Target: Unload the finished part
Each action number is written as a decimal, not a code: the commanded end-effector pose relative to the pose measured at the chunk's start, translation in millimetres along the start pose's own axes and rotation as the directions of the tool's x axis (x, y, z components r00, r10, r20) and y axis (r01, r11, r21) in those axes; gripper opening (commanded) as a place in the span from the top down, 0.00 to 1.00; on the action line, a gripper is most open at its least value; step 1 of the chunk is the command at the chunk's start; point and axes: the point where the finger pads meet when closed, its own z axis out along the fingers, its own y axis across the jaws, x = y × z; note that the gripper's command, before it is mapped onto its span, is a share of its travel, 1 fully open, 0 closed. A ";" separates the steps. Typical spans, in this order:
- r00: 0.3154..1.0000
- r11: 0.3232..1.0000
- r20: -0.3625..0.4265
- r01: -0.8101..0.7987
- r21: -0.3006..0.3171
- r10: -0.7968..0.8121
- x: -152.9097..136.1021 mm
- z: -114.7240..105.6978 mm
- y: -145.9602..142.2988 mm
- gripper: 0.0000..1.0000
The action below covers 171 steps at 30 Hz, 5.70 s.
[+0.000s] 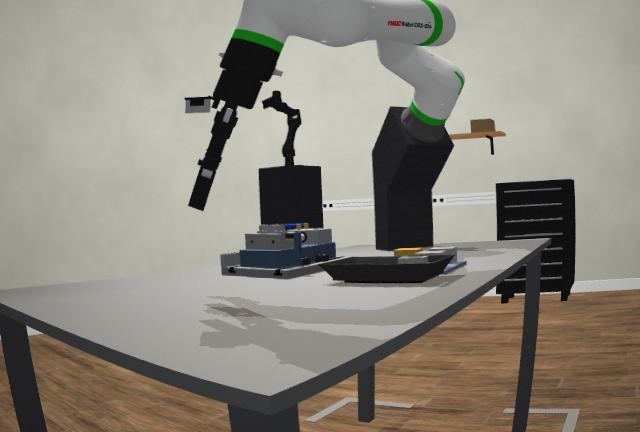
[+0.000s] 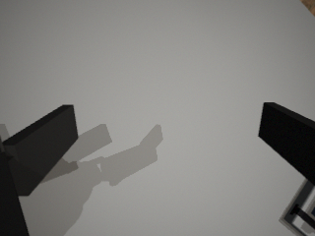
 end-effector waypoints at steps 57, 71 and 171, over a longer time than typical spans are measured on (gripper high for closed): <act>0.758 0.827 0.349 -0.551 -0.111 0.551 -121.5 -12.9 339.4 0.00; 0.672 0.754 0.386 -0.648 -0.104 0.631 -154.7 -25.4 370.8 0.90; 0.674 0.755 0.386 -0.647 -0.104 0.631 -159.5 -12.2 368.1 0.54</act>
